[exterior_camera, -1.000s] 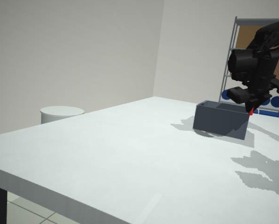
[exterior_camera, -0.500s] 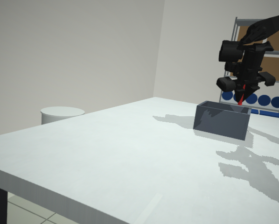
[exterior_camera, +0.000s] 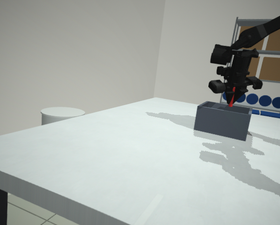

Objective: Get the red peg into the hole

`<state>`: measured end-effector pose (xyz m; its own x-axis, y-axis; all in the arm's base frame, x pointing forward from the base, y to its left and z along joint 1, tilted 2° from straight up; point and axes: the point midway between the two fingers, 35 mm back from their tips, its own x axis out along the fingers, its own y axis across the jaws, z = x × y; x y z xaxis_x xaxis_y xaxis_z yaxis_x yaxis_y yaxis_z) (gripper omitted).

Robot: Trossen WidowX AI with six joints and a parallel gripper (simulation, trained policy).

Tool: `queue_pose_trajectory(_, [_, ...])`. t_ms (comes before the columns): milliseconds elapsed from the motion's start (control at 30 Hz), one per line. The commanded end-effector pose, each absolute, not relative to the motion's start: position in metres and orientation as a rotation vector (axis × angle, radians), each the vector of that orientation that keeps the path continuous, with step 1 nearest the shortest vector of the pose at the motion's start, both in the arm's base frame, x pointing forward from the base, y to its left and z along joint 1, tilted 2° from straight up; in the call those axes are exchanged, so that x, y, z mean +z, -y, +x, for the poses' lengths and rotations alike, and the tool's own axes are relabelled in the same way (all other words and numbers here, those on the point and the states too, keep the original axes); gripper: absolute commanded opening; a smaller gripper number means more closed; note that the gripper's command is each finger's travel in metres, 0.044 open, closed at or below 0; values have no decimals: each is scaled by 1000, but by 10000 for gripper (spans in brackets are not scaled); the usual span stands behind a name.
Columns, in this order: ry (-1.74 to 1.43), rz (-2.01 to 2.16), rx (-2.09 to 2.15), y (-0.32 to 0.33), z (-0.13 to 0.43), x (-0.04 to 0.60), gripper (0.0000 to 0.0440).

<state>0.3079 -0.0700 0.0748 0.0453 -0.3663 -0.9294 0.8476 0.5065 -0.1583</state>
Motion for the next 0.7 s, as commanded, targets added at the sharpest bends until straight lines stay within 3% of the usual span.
queue_pose_trajectory(0, [-1205, 510, -959, 80, 316, 67, 0])
queue_pose_trajectory(267, [-1261, 501, -877, 91, 324, 42, 13])
queue_pose_trajectory(467, [-1318, 499, -830, 94, 325, 23, 148])
queue_pose_trajectory(600, [-1324, 485, -797, 101, 333, 22, 162])
queue_pose_trajectory(667, [-1327, 494, -791, 103, 338, 24, 215])
